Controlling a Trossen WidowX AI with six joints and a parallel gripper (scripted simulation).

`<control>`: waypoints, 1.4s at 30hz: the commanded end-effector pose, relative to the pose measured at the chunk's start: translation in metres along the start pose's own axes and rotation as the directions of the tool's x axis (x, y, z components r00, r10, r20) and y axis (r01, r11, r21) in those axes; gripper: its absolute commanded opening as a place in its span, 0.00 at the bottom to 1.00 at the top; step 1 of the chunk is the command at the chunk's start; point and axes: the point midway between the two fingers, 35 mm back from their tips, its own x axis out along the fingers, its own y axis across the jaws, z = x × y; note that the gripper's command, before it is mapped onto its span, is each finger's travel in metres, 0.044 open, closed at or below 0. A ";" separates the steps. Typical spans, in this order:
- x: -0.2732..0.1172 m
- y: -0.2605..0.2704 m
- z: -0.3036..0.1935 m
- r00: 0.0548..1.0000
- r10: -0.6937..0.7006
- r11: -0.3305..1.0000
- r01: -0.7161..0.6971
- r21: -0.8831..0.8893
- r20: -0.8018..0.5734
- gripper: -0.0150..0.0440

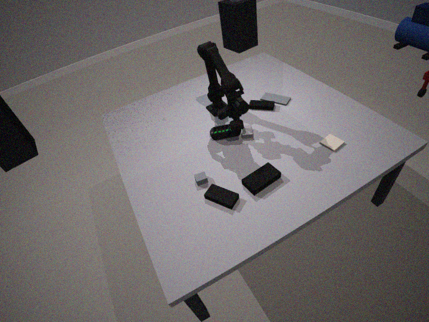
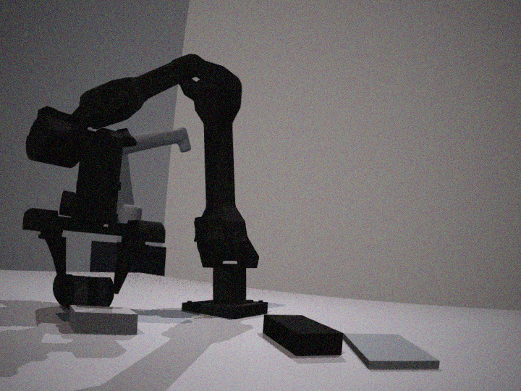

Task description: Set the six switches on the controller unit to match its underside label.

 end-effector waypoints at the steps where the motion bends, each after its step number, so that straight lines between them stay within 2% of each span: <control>1: 0.004 -0.002 0.001 1.000 -0.004 1.000 0.004 0.006 0.011 0.83; 20: 0.009 0.000 -0.002 1.000 -0.002 1.000 0.002 0.000 0.002 0.83; 24: 0.010 -0.001 -0.002 1.000 -0.003 1.000 0.003 0.000 0.003 1.00; 32: 0.010 -0.001 -0.002 1.000 -0.003 1.000 0.003 0.000 0.003 1.00; 38: -0.025 0.000 0.050 1.000 0.000 1.000 0.000 -0.003 0.006 1.00; 42: -0.031 -0.001 0.058 1.000 -0.002 1.000 0.002 0.000 0.008 1.00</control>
